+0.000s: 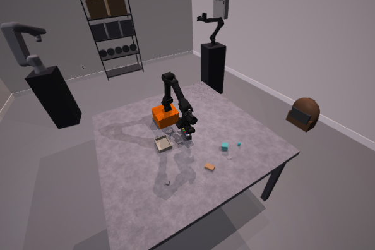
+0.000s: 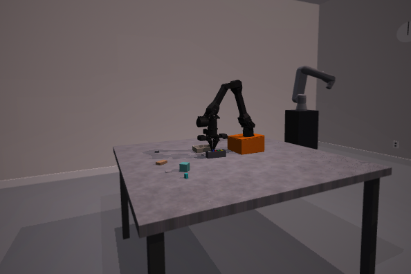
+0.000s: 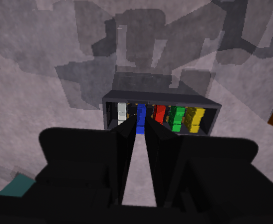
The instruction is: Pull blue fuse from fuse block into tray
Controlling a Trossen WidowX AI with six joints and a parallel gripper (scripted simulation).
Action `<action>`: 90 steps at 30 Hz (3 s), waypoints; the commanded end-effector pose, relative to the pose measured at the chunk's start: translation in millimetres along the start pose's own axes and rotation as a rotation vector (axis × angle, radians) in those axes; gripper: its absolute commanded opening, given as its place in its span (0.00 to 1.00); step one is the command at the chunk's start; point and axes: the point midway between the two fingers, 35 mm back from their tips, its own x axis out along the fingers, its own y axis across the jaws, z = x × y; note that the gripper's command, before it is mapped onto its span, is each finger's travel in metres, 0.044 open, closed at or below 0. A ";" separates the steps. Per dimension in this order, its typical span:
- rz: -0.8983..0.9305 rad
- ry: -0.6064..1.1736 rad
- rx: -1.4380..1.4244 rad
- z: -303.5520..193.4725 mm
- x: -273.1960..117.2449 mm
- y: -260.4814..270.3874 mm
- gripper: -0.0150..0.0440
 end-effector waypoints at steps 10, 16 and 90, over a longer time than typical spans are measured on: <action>0.001 0.002 0.002 -0.4 -6.9 0.4 0.25; 0.001 0.002 0.002 -0.5 -9.8 0.4 0.25; -0.001 -0.001 0.003 91.7 -50.0 14.3 0.25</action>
